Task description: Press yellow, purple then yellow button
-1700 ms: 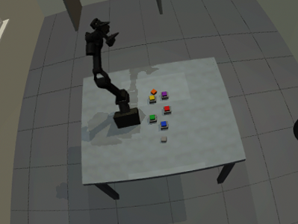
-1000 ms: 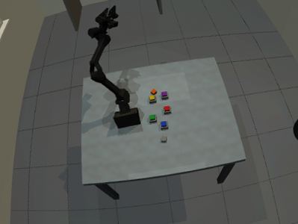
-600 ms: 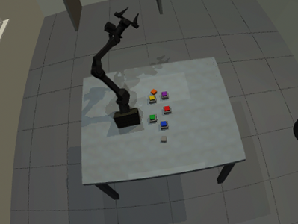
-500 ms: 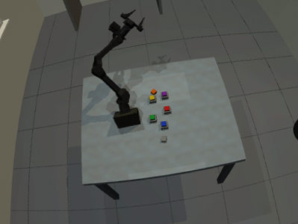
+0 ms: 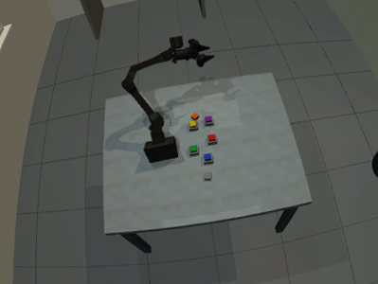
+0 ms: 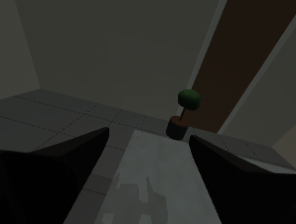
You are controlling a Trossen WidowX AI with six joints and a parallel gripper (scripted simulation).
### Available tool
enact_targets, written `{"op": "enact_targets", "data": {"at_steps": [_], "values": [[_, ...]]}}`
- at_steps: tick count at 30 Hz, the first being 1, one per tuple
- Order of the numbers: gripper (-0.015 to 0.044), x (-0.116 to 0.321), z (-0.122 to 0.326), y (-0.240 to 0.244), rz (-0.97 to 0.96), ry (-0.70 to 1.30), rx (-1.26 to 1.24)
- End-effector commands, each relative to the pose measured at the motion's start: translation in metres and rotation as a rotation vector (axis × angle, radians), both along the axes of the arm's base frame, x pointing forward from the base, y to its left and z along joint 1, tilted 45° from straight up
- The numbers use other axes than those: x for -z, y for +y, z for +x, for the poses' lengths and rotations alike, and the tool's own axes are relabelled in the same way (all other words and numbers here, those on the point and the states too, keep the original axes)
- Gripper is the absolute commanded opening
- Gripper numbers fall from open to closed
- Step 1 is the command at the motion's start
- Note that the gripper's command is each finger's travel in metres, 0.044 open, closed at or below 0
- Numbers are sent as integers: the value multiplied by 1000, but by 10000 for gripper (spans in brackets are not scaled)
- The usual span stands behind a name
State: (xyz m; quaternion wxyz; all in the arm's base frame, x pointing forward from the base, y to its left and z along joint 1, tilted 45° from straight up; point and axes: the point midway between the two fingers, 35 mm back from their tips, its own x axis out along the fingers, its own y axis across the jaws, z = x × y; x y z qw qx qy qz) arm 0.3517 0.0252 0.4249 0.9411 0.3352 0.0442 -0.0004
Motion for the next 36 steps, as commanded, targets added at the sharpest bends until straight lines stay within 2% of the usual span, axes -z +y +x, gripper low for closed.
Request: {"op": "enact_targets", "data": {"at_steps": [1, 9, 16, 20, 22, 34, 36], "values": [[400, 76, 11, -16, -153, 261, -55], [400, 208, -23, -45, -267, 741, -284], [400, 285, -95, -48, -103, 1042, -600], [400, 299, -141, -36, 141, 1095, -800], [400, 299, -150, -32, 215, 1087, -841], [400, 298, -151, -32, 218, 1087, -842], [348, 304, -149, -27, 217, 1087, -841]]}}
